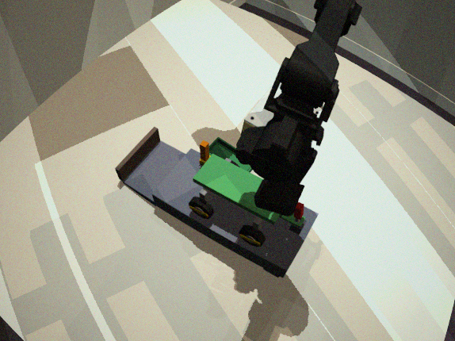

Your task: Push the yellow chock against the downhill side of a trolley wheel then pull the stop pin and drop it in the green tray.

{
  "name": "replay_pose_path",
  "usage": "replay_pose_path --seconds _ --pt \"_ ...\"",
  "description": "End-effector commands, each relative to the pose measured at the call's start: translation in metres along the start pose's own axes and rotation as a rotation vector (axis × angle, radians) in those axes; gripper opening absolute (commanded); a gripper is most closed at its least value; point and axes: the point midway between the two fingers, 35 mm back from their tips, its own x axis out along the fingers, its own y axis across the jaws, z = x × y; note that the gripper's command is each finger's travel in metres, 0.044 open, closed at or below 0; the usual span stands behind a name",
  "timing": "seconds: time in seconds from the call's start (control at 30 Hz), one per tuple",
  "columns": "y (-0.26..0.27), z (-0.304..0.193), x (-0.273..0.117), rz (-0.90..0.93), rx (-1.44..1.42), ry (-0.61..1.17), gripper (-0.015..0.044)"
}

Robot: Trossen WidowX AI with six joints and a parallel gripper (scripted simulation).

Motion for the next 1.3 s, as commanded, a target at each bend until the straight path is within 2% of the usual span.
replay_pose_path --seconds 0.0,1.27 --pt "-0.001 -0.015 0.002 -0.015 0.113 0.016 0.0190" --pt "-0.001 -0.015 0.039 -0.015 0.113 0.017 0.0190"
